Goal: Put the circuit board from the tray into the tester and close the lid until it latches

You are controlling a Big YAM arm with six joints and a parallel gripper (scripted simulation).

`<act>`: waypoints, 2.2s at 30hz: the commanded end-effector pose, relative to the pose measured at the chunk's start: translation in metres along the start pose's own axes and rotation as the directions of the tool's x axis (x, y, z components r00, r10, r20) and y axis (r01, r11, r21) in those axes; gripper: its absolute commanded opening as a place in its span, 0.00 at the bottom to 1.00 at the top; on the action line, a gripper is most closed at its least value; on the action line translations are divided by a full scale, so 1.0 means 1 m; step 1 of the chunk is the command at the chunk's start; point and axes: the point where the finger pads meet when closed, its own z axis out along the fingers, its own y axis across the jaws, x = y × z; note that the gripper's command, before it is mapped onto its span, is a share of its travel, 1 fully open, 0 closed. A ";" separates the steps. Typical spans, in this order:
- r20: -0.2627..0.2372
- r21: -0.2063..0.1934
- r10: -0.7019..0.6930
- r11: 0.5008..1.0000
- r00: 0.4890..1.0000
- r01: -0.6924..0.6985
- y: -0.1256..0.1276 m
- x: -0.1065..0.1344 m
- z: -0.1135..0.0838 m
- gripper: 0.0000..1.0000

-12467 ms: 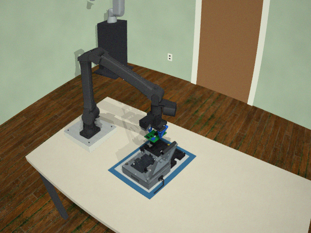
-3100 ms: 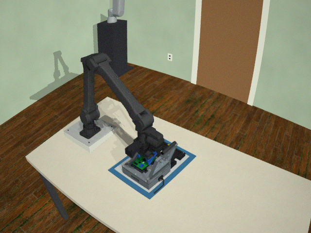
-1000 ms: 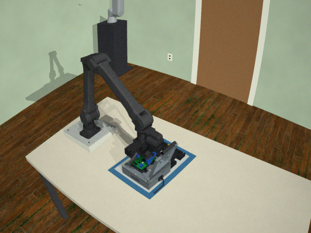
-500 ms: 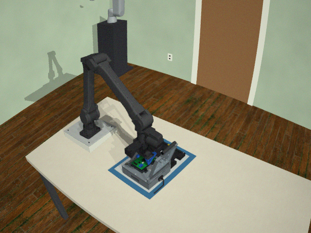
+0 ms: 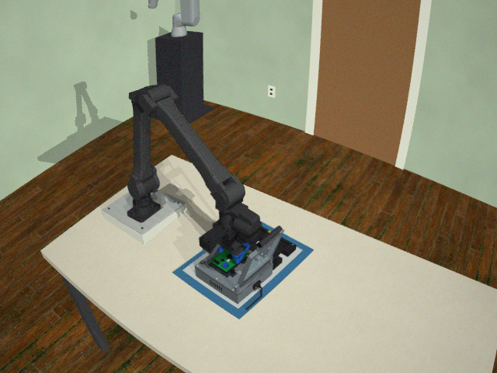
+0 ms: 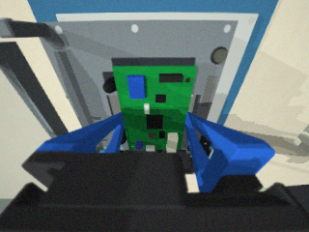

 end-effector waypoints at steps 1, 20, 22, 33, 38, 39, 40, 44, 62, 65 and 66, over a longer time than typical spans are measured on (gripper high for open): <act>0.003 -0.069 -0.008 0.998 1.000 0.008 0.016 0.005 -0.023 0.72; 0.003 -0.058 -0.005 0.998 1.000 0.006 0.010 0.005 -0.017 0.72; 0.003 -0.055 -0.005 0.998 1.000 0.005 0.009 0.005 -0.016 0.72; 0.003 -0.048 -0.005 0.999 1.000 0.005 0.006 0.005 -0.014 0.72; 0.003 -0.054 -0.005 0.999 1.000 0.005 0.009 0.005 -0.016 0.72; 0.003 -0.057 -0.005 0.998 1.000 0.005 0.010 0.005 -0.017 0.72; 0.003 -0.059 -0.005 0.998 1.000 0.006 0.011 0.005 -0.018 0.72; 0.003 -0.066 -0.006 0.998 1.000 0.006 0.014 0.005 -0.021 0.72; 0.003 -0.072 -0.006 0.997 1.000 0.006 0.018 0.005 -0.023 0.72; 0.003 -0.072 -0.006 0.997 1.000 0.006 0.018 0.005 -0.022 0.72; 0.003 -0.072 -0.006 0.997 1.000 0.006 0.017 0.005 -0.022 0.72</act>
